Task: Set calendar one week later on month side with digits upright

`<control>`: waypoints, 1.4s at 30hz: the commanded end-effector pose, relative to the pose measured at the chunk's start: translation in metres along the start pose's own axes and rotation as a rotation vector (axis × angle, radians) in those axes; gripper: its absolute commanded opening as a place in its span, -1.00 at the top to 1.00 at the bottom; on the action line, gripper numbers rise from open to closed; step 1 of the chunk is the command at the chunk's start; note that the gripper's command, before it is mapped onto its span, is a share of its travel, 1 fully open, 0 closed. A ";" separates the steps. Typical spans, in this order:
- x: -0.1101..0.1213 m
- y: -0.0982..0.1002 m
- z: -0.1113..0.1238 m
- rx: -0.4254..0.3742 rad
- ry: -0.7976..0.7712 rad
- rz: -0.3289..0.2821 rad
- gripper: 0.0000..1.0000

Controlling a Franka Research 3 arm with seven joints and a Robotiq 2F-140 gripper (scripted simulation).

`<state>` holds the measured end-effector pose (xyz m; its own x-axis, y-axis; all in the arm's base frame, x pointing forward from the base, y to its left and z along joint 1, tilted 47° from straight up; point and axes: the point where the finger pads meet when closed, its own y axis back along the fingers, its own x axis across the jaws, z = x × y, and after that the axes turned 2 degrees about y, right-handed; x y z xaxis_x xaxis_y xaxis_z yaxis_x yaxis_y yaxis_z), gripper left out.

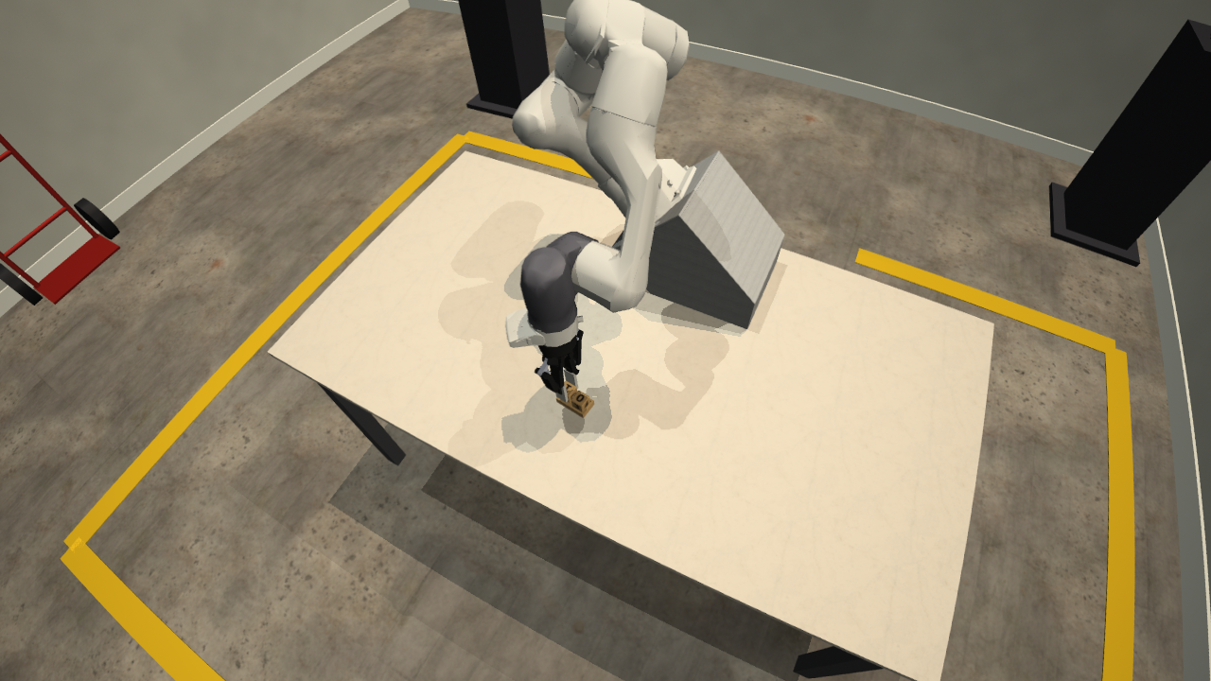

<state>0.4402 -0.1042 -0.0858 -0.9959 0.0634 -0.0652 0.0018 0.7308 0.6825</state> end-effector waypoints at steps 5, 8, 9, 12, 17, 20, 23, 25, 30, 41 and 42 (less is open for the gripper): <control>-0.001 0.000 0.002 -0.002 0.005 -0.003 0.68; -0.001 0.000 0.002 -0.002 0.005 -0.003 0.68; -0.001 0.000 0.002 -0.002 0.005 -0.003 0.68; -0.001 0.000 0.002 -0.002 0.005 -0.003 0.68; -0.001 0.000 0.002 -0.002 0.005 -0.003 0.68; -0.001 -0.001 0.002 -0.002 0.005 -0.003 0.68; -0.001 -0.002 0.002 -0.002 0.005 -0.003 0.68; -0.001 -0.003 0.002 -0.002 0.005 -0.003 0.68; -0.001 -0.005 0.002 -0.002 0.005 -0.003 0.68; -0.001 -0.009 0.002 -0.002 0.005 -0.003 0.68; -0.001 -0.009 0.002 -0.002 0.005 -0.003 0.68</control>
<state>0.4394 -0.1099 -0.0921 -0.9958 0.0650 -0.0641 0.0037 0.7304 0.6830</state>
